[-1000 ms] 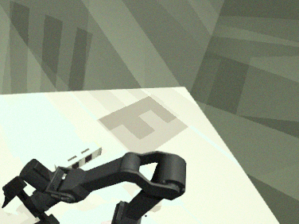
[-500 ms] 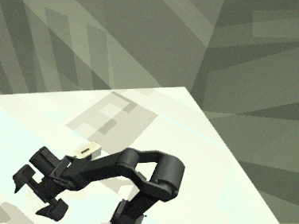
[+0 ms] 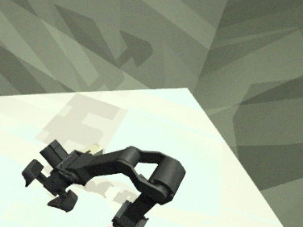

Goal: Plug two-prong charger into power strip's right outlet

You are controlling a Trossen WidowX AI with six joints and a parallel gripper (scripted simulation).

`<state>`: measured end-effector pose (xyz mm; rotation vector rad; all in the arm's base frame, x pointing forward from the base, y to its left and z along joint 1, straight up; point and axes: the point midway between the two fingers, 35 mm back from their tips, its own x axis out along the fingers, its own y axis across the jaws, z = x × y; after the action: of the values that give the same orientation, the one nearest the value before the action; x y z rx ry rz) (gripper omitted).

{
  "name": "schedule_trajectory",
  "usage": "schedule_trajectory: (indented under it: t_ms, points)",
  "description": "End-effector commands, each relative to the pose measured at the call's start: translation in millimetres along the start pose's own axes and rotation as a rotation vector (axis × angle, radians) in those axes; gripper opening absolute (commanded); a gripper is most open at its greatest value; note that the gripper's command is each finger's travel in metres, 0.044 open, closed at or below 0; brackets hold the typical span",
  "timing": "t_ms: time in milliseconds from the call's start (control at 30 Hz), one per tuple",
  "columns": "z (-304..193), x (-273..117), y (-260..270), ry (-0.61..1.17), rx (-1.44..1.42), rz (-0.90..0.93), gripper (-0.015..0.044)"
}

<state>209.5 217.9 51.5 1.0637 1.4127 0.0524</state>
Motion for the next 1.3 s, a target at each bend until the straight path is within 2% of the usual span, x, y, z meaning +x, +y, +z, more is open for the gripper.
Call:
schedule_trajectory:
  t_ms: [0,667,1267]
  points:
    - [17.3,-2.5,-2.2,-0.043,-0.045,-0.02,0.044]
    - [95.1,-28.9,-28.9,-0.202,-0.28,-0.175,0.044]
    - [150.3,-64.2,-67.6,-0.247,-0.473,-0.367,0.044]
